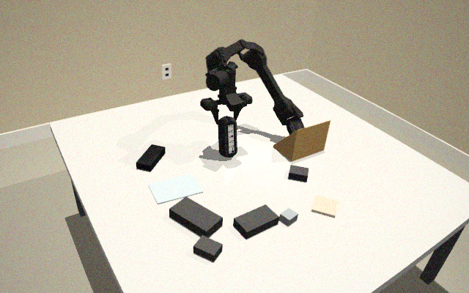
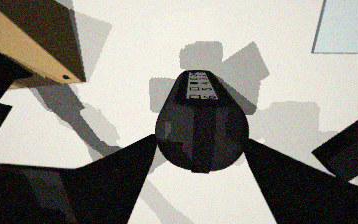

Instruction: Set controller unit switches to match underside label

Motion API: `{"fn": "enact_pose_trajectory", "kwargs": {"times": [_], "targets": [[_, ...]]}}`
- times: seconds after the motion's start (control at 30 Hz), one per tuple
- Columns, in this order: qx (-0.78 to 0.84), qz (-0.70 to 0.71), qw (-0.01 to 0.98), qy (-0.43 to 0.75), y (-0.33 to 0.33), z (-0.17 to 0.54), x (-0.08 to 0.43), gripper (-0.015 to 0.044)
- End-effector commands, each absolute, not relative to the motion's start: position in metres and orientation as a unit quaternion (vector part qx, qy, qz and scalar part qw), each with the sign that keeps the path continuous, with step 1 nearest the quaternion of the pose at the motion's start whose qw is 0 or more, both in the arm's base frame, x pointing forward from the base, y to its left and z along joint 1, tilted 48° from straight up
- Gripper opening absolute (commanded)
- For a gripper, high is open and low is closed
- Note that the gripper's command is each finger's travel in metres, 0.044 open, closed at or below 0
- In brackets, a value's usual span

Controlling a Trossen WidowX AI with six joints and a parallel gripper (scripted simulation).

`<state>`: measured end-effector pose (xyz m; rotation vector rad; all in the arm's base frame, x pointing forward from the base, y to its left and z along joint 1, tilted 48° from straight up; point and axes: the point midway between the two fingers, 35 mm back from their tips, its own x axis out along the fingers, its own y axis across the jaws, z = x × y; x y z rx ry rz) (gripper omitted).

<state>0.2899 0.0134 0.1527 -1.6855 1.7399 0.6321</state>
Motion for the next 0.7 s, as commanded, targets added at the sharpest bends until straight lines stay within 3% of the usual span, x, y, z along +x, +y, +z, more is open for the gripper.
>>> {"fn": "enact_pose_trajectory", "kwargs": {"times": [0.0, 0.67], "targets": [[-0.639, 0.233, 0.309, 0.665, 0.007, 0.155, 0.29, 0.0337], [-0.644, 0.217, 0.293, 0.672, -0.006, 0.163, 0.288, 0.0337]]}}
